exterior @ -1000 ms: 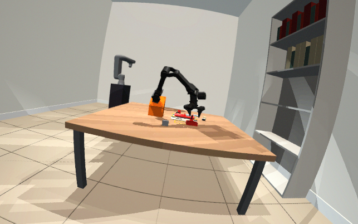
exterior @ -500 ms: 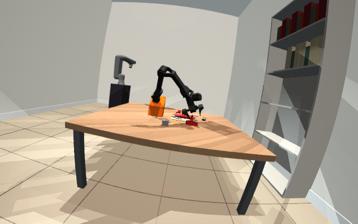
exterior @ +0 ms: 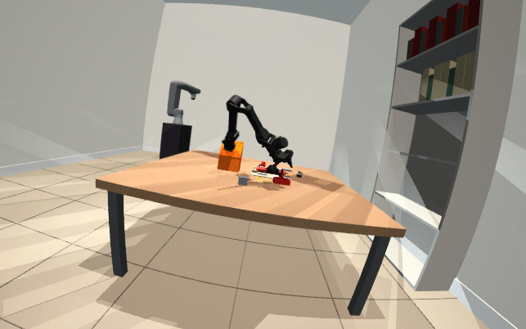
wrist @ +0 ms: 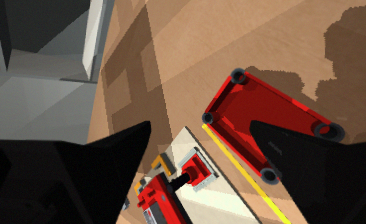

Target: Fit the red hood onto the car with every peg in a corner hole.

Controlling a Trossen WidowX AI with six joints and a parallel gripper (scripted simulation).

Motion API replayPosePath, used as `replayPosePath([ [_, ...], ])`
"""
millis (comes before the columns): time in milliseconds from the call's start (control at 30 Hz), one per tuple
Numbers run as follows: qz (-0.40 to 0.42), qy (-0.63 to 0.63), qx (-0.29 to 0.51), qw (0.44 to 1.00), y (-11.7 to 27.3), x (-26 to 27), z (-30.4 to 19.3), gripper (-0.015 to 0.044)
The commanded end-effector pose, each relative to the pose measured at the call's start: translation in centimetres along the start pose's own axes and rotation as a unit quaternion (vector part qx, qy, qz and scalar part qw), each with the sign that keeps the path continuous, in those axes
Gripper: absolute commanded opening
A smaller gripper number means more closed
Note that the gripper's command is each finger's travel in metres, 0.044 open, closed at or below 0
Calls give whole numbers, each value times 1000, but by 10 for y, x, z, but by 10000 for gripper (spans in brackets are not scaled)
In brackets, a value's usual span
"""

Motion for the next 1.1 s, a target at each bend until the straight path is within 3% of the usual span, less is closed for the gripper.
replayPosePath([
  [0,39,375,-118,919,25,-14,-3,440],
  [233,23,519,-162,839,36,-16,-4,440],
  [1067,23,519,-162,839,33,-18,-5,440],
])
Point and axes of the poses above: the point midway between the two fingers, 35 mm back from their tips, its own y axis back along the fingers, its own x axis across the jaws, z = x × y, the point moved 2 cm from there along y, back along the fingers, and after that the axes turned 1 degree about y, right-handed, at the moved point
